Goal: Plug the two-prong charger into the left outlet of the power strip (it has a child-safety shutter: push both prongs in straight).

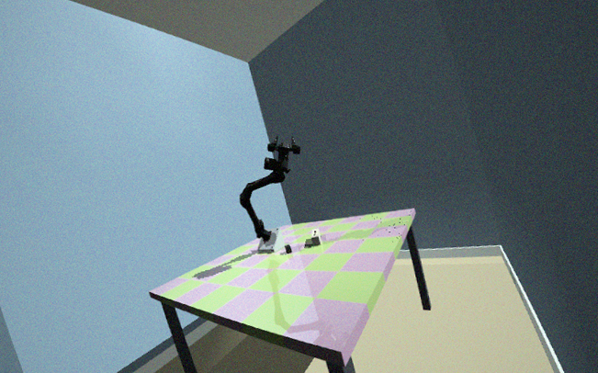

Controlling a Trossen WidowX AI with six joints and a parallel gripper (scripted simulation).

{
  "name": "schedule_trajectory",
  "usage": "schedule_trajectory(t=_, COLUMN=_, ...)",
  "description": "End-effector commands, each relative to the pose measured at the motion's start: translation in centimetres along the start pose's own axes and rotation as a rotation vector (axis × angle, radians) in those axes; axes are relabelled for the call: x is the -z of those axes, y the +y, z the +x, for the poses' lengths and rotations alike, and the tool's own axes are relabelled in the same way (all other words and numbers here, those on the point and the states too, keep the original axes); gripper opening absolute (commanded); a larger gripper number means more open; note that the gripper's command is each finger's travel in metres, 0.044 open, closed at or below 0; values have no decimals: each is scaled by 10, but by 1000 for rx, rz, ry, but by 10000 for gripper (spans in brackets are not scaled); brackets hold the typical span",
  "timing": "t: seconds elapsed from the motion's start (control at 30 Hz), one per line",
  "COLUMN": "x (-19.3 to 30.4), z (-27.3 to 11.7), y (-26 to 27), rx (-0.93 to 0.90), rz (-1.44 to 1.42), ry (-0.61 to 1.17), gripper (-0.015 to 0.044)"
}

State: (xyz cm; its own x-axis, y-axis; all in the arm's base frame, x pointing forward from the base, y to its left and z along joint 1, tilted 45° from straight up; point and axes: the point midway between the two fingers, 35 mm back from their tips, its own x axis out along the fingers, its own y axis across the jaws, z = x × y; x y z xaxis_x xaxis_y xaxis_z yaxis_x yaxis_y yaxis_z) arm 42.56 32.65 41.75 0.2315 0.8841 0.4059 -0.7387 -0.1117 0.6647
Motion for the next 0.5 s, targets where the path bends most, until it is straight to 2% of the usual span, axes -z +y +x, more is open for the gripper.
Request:
schedule_trajectory(t=0.0, x=0, z=0, y=-1, rx=5, rz=3, ry=-2, gripper=426)
schedule_trajectory(t=0.03, x=-1, z=-2, y=-4, rx=19, rz=12, ry=-8, gripper=440)
schedule_trajectory(t=0.47, x=-3, z=-50, y=-89, rx=418, rz=216, ry=-158, gripper=440)
